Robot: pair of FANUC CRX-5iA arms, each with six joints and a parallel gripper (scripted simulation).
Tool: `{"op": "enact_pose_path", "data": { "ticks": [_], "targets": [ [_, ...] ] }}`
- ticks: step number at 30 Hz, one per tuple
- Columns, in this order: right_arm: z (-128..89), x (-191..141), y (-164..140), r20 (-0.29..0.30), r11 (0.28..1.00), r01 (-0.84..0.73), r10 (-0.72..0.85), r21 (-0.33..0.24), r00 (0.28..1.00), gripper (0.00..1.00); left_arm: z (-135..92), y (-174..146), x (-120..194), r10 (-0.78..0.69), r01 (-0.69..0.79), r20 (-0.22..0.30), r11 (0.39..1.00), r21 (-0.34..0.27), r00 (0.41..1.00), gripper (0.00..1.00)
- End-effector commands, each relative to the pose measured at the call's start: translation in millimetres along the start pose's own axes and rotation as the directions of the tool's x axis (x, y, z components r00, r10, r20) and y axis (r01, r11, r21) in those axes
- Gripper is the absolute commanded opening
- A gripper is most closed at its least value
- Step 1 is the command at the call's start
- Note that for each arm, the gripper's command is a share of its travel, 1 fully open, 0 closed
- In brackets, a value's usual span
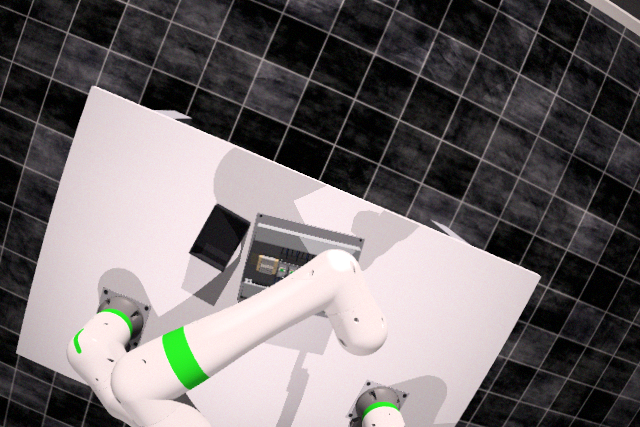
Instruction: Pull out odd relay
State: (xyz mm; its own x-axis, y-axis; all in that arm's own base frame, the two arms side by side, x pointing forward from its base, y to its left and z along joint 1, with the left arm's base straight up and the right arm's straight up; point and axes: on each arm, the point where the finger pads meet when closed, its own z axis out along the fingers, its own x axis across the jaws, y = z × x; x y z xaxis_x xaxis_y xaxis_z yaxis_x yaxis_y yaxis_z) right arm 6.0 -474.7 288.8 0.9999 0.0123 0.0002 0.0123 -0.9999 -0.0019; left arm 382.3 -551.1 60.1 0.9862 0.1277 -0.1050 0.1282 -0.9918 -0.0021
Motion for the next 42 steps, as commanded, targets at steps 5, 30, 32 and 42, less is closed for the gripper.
{"op": "enact_pose_path", "data": {
  "ticks": [5, 30, 32, 42],
  "targets": [
    [-0.9, -0.1, 0.2, 0.0, 1.0, 0.0, 0.0, -0.002, 1.0, 1.0, -1.3, 0.6, 0.0, 0.0, 0.0, -0.004, 1.0, -0.002, 1.0, 0.0],
    [-0.9, -0.1, 0.2, 0.0, 1.0, 0.0, 0.0, -0.002, 1.0, 1.0, -1.5, 0.6, -1.4, 0.0, 0.0, -0.052, 1.0, -0.002, 0.999, 0.0],
    [-0.9, -0.1, 0.2, 0.0, 1.0, 0.0, 0.0, -0.002, 1.0, 1.0, -1.5, 0.6, -1.5, 0.0, 0.0, -0.053, 1.0, -0.002, 0.999, 0.0],
    [-0.9, -0.1, 0.2, 0.0, 1.0, 0.0, 0.0, -0.002, 1.0, 1.0, -1.5, 0.5, -1.8, 0.0, 0.0, -0.065, 1.0, -0.002, 0.998, 0.0]
  ]
}}
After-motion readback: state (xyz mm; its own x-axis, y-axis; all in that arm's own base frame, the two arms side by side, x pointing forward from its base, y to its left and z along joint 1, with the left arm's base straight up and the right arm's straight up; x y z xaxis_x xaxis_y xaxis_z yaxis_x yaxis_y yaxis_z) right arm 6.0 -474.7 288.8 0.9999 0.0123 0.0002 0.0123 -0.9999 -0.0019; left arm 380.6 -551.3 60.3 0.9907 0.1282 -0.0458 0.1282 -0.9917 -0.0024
